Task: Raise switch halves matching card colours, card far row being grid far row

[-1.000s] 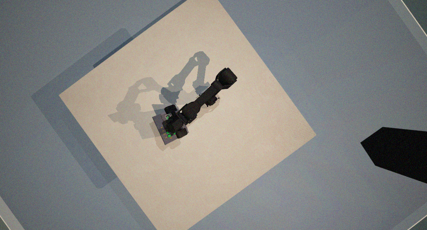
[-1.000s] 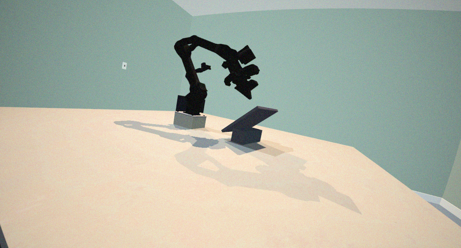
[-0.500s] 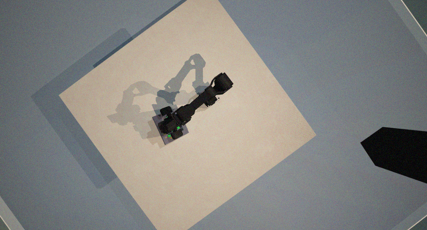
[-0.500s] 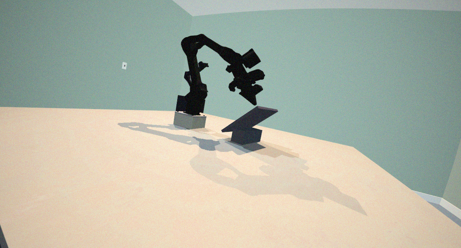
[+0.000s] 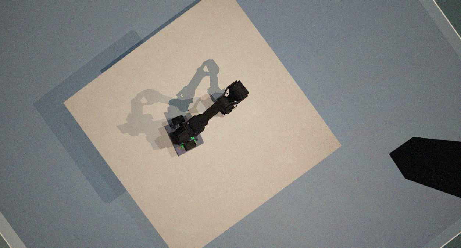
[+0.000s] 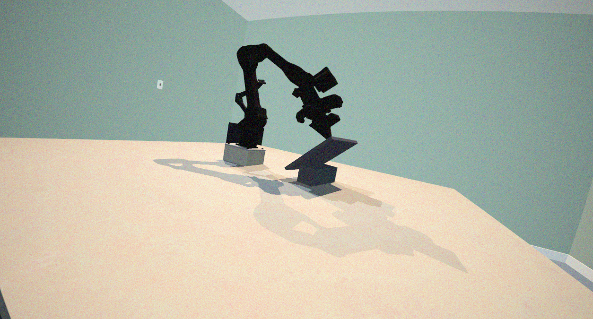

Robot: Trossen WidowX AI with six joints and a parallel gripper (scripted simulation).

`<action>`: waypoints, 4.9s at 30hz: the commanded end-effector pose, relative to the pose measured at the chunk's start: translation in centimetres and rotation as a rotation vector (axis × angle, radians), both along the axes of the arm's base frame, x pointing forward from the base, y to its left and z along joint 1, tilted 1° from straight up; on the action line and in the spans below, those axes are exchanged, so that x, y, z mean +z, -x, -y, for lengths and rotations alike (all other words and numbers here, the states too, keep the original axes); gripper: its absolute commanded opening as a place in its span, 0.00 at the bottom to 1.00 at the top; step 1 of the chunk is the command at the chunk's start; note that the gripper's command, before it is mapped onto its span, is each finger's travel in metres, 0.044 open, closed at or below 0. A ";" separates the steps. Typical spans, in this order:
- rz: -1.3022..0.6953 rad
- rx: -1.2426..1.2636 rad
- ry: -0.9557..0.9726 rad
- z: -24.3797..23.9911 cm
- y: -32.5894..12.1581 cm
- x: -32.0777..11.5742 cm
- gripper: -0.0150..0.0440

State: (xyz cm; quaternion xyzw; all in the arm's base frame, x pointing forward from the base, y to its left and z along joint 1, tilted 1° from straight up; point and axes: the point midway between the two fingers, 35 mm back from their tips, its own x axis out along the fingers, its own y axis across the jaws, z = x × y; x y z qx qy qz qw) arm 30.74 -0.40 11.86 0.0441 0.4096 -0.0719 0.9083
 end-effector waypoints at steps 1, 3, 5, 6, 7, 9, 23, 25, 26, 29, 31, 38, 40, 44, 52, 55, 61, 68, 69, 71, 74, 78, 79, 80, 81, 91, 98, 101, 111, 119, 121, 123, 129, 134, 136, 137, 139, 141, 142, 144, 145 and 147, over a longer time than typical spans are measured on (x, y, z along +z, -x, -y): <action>-0.005 0.005 0.000 0.0 -0.2 -0.3 0.25; -0.005 0.005 0.000 0.0 -0.2 -0.3 0.25; -0.005 0.005 0.000 0.0 -0.2 -0.3 0.25; -0.005 0.005 0.000 0.0 -0.2 -0.3 0.25; -0.005 0.005 0.000 0.0 -0.2 -0.3 0.25; -0.005 0.005 0.000 0.0 -0.2 -0.3 0.25; -0.005 0.005 0.000 0.0 -0.2 -0.4 0.25; -0.005 0.005 0.000 0.0 -0.2 -0.4 0.25; -0.005 0.005 0.000 0.0 -0.2 -0.4 0.25; -0.005 0.005 0.000 0.0 -0.3 -0.4 0.25; -0.005 0.005 0.000 0.0 -0.3 -0.4 0.25; -0.005 0.005 0.000 0.0 -0.3 -0.5 0.25; -0.005 0.005 0.000 0.0 -0.3 -0.5 0.25; -0.005 0.005 0.000 0.0 -0.4 -0.6 0.25; -0.005 0.005 0.000 0.0 -0.5 -0.6 0.25; -0.005 0.005 0.000 0.0 -0.5 -0.7 0.25; -0.004 0.005 0.000 0.0 -0.5 -0.7 0.25; -0.004 0.005 0.000 0.0 -0.6 -0.8 0.25; -0.004 0.005 0.000 0.0 -0.6 -0.8 0.25; -0.001 0.000 0.001 0.0 -0.2 -0.2 0.25; 0.009 0.003 0.003 -0.4 1.9 2.2 0.25; 0.018 0.005 0.004 -0.6 3.8 3.9 0.25; 0.018 0.005 0.004 -0.6 3.8 3.9 0.25; 0.018 0.005 0.004 -0.6 3.8 3.9 0.25; 0.018 0.005 0.004 -0.6 3.8 3.9 0.25; 0.013 0.006 -0.005 -7.3 5.5 1.5 0.25; 0.004 0.005 -0.004 -7.6 4.5 0.1 0.25; -0.008 0.006 -0.006 -7.4 3.3 -1.2 0.25; -0.007 0.006 -0.006 -7.3 2.6 -1.9 0.25; -0.007 0.006 -0.006 -7.2 2.2 -2.4 0.25; -0.007 0.006 -0.006 -7.2 2.0 -2.6 0.25; -0.007 0.006 -0.006 -7.2 1.8 -2.9 0.25; -0.007 0.006 -0.006 -7.2 1.7 -2.9 0.25; -0.007 0.006 -0.006 -7.2 1.7 -2.9 0.25; -0.007 0.006 -0.006 -7.2 1.7 -2.9 0.25; -0.007 0.006 -0.006 -7.2 1.7 -2.9 0.25; -0.007 0.006 -0.006 -7.2 1.7 -2.9 0.25; -0.007 0.006 -0.006 -7.2 1.7 -2.9 0.25; -0.007 0.006 -0.006 -7.2 1.7 -2.9 0.25; -0.007 0.006 -0.006 -7.2 1.7 -2.9 0.25; -0.007 0.006 -0.006 -7.2 1.7 -2.9 0.25; -0.007 0.006 -0.006 -7.2 1.7 -2.9 0.25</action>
